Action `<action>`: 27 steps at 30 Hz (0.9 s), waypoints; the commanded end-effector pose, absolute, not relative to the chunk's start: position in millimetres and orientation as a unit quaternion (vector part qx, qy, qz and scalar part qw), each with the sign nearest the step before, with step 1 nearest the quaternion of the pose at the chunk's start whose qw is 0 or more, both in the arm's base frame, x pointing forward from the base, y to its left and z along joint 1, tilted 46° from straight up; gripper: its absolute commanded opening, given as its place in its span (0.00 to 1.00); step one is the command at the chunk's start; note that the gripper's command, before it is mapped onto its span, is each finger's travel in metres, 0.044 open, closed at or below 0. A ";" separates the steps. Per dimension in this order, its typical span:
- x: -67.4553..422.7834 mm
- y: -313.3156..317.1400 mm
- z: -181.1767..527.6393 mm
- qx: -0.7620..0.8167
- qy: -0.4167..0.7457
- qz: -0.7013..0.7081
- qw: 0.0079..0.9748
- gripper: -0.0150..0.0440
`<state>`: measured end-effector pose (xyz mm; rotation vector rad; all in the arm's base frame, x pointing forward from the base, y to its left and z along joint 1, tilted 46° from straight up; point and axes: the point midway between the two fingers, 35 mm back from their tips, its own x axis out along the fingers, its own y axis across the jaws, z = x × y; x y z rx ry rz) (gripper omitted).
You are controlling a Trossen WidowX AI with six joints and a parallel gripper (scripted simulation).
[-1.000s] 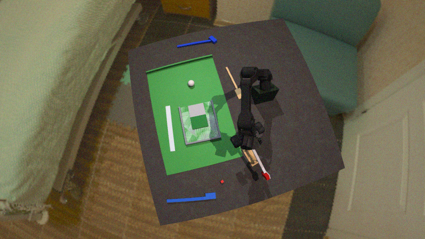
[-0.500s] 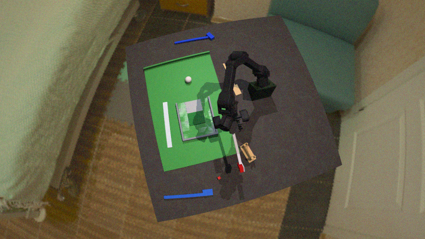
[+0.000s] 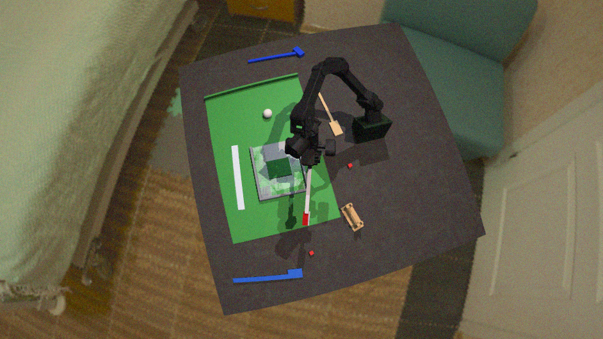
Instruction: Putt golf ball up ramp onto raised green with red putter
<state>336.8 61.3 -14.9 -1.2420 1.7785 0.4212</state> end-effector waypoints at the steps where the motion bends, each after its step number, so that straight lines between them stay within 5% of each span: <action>1: 338.7 46.3 3.0 -0.487 0.721 0.144 0.472 0.25; 27: 309.6 -63.8 102.8 -0.363 0.723 -0.038 0.587 0.25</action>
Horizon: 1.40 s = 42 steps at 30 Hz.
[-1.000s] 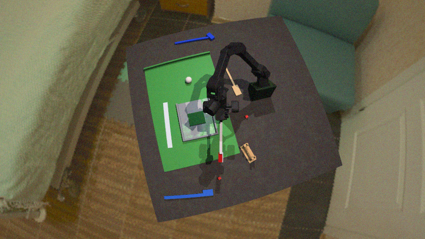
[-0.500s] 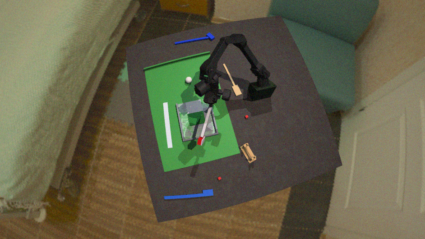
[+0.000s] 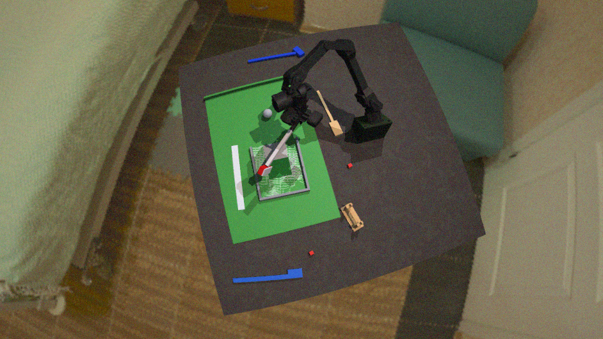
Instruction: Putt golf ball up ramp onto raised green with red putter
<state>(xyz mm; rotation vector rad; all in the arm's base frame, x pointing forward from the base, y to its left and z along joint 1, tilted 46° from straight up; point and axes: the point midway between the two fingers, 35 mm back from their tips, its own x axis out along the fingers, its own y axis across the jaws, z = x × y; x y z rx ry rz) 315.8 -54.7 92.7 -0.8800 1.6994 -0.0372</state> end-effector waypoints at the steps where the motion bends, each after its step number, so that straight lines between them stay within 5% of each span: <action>1: 306.9 -68.7 106.8 -0.358 0.722 -0.047 0.590 0.25; 42: 164.4 -180.4 205.5 -0.198 0.659 -0.358 0.631 0.25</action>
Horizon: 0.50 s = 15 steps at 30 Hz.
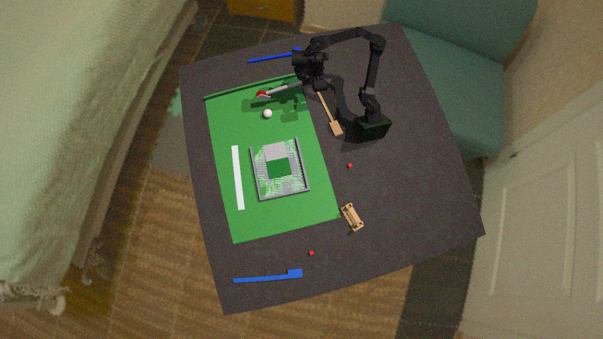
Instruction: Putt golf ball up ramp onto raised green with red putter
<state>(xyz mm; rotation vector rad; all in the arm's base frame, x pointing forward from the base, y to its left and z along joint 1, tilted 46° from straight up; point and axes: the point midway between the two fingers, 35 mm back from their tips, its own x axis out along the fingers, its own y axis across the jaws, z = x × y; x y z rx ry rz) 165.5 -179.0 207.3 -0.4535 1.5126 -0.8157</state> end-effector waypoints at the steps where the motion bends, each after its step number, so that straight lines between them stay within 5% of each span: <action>1: 164.2 -182.0 203.8 -0.197 0.659 -0.358 0.631 0.25; 15: 159.1 -208.5 178.9 -0.198 0.658 -0.359 0.631 0.25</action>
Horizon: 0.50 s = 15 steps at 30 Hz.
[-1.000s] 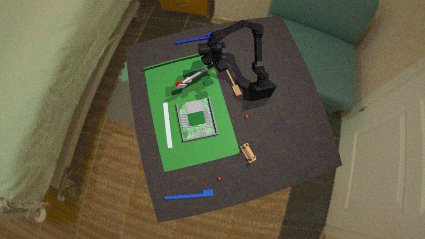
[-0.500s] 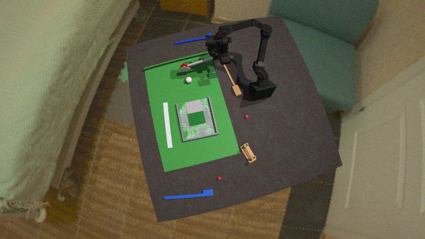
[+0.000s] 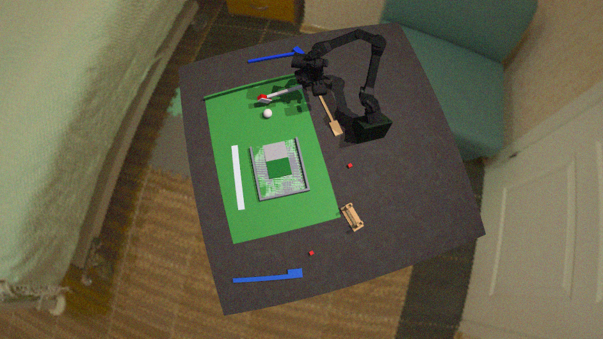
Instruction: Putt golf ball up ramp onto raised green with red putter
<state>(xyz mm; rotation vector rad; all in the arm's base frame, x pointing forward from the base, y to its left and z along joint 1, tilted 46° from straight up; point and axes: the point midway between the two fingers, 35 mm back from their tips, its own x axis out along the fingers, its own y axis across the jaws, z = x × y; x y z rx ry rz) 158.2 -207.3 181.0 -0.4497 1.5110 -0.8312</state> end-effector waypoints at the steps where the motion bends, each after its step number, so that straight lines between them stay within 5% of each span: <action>1: 159.0 -209.6 177.9 -0.198 0.658 -0.359 0.631 0.25; 15: 155.8 -226.0 162.4 -0.199 0.658 -0.360 0.631 0.25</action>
